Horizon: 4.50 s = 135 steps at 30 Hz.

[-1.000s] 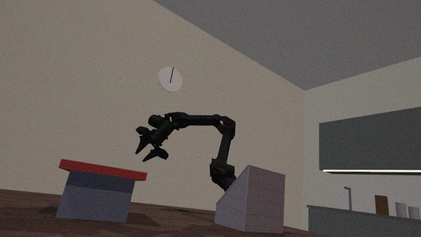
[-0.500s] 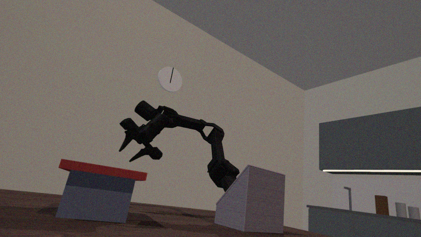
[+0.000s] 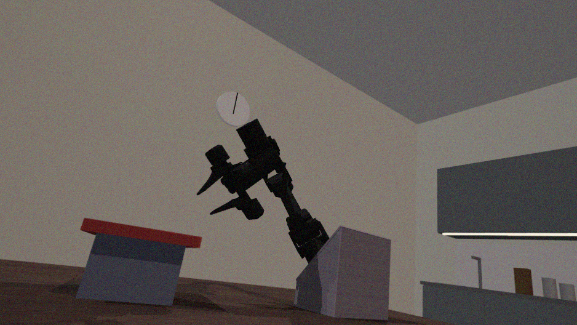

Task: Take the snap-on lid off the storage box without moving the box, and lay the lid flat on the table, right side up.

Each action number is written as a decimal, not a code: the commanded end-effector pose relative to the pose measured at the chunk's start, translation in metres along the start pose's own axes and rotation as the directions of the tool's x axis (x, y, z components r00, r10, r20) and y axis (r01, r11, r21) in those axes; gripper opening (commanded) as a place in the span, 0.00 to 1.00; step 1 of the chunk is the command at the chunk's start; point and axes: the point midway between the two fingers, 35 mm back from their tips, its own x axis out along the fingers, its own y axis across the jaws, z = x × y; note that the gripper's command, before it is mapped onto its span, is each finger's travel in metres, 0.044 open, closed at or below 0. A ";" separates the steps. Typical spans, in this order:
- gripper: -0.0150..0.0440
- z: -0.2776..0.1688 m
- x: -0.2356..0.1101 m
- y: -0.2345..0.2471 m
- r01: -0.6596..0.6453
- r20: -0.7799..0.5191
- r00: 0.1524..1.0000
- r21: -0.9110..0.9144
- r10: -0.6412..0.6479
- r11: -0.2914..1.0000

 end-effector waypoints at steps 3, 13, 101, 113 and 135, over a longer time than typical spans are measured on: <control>0.65 -0.027 -0.021 -0.016 -0.112 0.032 0.993 0.063 0.110 0.992; 0.65 -0.028 -0.021 -0.018 -0.116 0.033 0.993 0.066 0.114 0.991; 0.25 -0.025 0.082 -0.040 -0.121 0.041 0.992 0.068 0.119 0.990; 0.25 -0.025 0.080 -0.039 -0.121 0.041 0.992 0.068 0.119 0.990; 0.25 -0.025 0.076 -0.037 -0.121 0.041 0.992 0.069 0.119 0.990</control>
